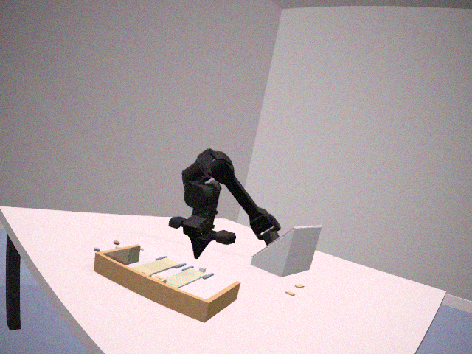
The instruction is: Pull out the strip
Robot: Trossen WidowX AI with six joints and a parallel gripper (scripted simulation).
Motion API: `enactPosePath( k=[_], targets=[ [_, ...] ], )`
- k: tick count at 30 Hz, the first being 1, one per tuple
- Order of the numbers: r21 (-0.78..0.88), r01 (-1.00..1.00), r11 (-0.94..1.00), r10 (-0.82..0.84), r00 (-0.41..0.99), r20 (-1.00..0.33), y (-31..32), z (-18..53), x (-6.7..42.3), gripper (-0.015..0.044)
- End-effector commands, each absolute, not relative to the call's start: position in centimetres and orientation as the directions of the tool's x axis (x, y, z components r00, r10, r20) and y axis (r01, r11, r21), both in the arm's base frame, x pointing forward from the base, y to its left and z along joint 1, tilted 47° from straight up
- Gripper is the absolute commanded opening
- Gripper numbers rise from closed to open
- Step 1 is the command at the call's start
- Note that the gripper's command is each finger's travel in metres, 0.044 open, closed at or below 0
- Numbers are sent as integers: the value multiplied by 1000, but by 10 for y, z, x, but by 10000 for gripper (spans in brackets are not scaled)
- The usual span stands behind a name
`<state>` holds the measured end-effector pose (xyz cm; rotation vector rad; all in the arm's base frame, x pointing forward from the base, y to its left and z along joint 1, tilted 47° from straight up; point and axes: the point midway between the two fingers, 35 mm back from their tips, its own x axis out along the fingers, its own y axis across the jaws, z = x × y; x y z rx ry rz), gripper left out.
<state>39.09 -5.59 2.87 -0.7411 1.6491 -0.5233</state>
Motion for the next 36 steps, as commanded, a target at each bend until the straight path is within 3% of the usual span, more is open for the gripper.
enactPosePath(
  k=[1, 36],
  targets=[
    [-695, -195, 692, -719, -110, -686, -63, 22, 388, 0],
    [-697, -195, 690, -722, -110, -684, -88, -4, 383, 0]
  ],
)
